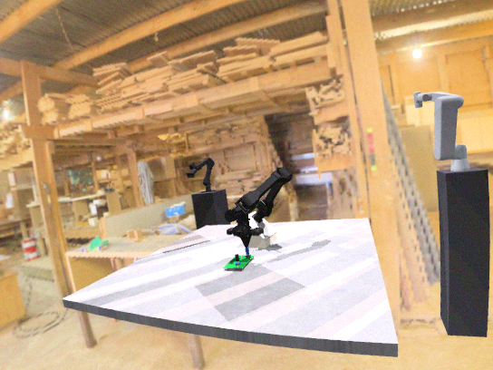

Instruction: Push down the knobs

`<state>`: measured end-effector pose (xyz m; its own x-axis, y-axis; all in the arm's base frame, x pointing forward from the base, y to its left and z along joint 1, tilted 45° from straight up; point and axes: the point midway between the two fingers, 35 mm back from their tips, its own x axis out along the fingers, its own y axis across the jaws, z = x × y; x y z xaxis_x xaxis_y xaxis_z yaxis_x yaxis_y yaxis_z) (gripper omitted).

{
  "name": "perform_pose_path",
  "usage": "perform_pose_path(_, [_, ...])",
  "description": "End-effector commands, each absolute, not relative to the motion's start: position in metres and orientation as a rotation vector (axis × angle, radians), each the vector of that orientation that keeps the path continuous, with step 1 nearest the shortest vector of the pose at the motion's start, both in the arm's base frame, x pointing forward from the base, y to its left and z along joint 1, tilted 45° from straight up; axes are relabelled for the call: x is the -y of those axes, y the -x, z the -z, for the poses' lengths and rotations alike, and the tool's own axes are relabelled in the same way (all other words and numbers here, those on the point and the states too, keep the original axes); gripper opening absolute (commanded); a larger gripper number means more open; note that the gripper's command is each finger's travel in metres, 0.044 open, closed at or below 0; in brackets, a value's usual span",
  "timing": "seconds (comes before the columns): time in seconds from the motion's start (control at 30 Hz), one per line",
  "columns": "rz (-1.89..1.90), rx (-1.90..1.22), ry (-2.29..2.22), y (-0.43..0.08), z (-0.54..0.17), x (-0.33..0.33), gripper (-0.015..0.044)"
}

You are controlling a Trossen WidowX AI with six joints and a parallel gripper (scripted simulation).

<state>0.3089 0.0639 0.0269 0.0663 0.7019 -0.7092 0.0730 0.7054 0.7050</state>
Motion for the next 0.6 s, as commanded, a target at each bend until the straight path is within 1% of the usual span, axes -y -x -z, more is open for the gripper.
perform_pose_path(0.0, [-0.542, -1.454, -0.684, -0.3083, -0.0288, -0.0621, 0.0])
perform_pose_path(0.23, [-0.542, -1.454, -0.684, -0.3076, -0.0362, -0.0546, 0.0])
perform_pose_path(0.5, [-0.538, -1.458, -0.685, -0.3075, -0.0323, -0.0572, 0.021])
perform_pose_path(0.57, [-0.547, -1.447, -0.679, -0.3098, -0.0336, -0.0571, 0.0157])
